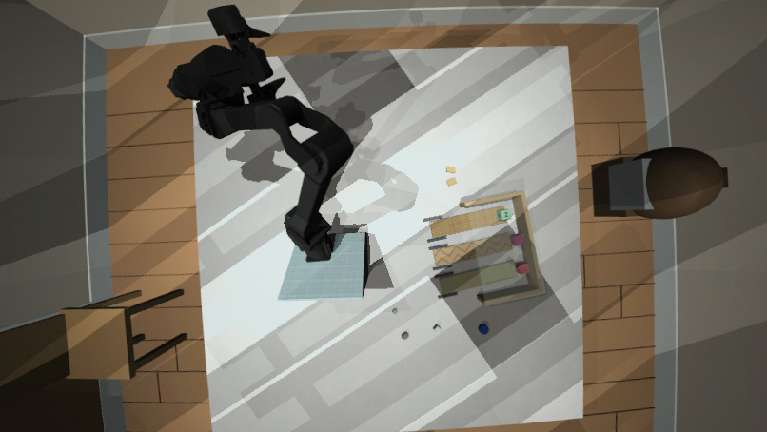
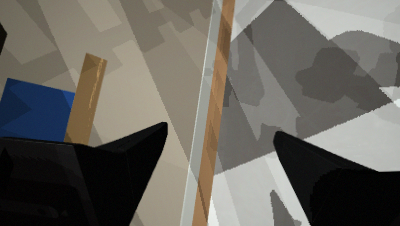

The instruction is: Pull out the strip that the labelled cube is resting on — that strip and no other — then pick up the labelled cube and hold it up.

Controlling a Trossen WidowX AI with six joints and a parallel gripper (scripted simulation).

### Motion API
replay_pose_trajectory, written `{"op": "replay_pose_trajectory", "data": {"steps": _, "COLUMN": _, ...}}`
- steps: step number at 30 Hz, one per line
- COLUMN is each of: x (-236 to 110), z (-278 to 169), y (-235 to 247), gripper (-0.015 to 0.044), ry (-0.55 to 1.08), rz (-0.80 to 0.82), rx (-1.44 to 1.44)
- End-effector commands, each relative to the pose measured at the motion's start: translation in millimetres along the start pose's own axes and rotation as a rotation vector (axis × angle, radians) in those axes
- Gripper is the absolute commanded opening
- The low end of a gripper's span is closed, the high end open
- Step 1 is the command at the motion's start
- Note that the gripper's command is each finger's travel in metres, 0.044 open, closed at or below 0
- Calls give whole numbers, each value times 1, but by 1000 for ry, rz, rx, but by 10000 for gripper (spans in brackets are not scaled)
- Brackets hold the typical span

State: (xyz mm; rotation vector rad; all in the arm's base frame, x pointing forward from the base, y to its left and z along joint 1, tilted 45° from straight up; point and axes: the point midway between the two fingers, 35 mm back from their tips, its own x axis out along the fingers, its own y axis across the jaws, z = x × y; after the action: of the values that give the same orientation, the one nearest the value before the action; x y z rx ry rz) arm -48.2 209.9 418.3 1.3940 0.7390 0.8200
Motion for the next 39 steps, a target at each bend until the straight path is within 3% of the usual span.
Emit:
{"op": "replay_pose_trajectory", "data": {"steps": 1, "x": 1, "z": 0, "y": 0, "gripper": 400, "ry": -7, "rz": 6, "rx": -5}}
{"op": "replay_pose_trajectory", "data": {"steps": 10, "x": 65, "z": 22, "y": 11, "gripper": 400, "ry": -305, "rz": 217, "rx": -328}}
{"op": "replay_pose_trajectory", "data": {"steps": 21, "x": 142, "z": 74, "y": -10, "gripper": 400, "ry": -519, "rz": 234, "rx": -732}}
{"op": "replay_pose_trajectory", "data": {"steps": 31, "x": 210, "z": 165, "y": -70, "gripper": 400, "ry": -553, "rz": 66, "rx": -1120}}
{"op": "replay_pose_trajectory", "data": {"steps": 39, "x": 223, "z": 268, "y": -142, "gripper": 400, "ry": -482, "rz": -189, "rx": -1277}}
